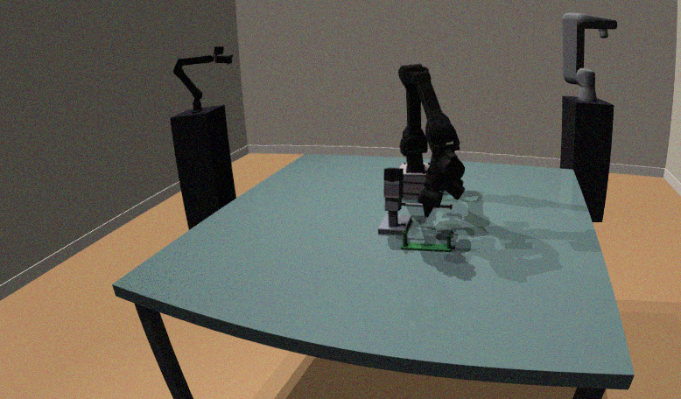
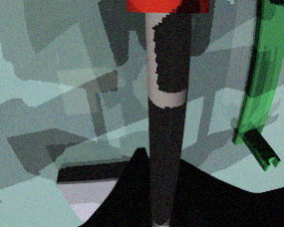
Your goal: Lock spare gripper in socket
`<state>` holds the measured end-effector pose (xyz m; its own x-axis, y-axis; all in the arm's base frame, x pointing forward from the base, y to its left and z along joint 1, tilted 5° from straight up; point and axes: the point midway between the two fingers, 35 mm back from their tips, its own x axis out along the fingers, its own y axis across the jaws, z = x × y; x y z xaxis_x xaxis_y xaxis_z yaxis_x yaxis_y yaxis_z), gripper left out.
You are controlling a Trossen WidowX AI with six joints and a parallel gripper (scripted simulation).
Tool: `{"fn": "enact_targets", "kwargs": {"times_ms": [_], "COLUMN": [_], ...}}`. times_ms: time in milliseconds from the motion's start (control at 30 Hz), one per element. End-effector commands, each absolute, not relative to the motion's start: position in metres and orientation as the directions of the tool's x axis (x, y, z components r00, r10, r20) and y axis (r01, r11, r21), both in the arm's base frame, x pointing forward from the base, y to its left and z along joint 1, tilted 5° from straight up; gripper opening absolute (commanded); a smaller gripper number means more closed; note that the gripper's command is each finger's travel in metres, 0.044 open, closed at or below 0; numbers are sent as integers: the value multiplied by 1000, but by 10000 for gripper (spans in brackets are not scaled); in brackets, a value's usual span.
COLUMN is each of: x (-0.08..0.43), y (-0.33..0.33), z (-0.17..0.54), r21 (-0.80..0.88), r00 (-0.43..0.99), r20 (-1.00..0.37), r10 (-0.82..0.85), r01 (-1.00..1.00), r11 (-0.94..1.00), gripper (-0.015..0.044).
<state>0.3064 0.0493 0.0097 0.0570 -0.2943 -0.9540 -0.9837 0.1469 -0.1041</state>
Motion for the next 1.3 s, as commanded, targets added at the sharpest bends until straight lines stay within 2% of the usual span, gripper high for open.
{"fn": "enact_targets", "kwargs": {"times_ms": [0,1267], "x": [306,302], "y": [46,22], "z": [10,11], "r21": [-104,-105], "r00": [58,59], "r20": [-954,-954], "r10": [-295,-294], "r01": [-984,-984], "r11": [143,142], "gripper": [0,0]}}
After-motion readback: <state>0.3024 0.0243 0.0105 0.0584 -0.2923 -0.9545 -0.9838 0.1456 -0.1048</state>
